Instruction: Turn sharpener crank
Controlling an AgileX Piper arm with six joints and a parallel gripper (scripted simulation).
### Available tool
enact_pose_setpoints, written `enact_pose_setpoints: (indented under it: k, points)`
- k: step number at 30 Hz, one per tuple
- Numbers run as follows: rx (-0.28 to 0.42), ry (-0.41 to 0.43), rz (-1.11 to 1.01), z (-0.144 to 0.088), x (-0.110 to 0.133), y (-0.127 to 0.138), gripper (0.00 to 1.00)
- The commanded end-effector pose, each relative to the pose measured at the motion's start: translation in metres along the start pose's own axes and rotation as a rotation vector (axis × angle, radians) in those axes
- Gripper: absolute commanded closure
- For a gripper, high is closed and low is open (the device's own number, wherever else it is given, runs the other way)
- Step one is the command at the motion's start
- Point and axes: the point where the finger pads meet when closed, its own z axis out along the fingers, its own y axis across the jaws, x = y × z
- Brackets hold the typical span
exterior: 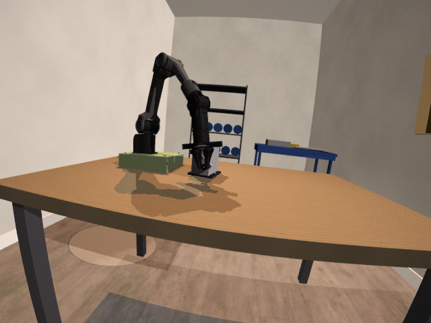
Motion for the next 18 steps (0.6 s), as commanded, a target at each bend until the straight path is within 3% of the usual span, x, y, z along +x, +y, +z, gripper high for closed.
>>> enact_pose_setpoints:
  k: [1, 18]
  points:
    - [0.006, 0.002, 0.0, 0.002, 0.0, -0.003, 0.8]
    - [0.003, 0.001, 0.0, 0.009, 0.0, -0.015, 0.8]
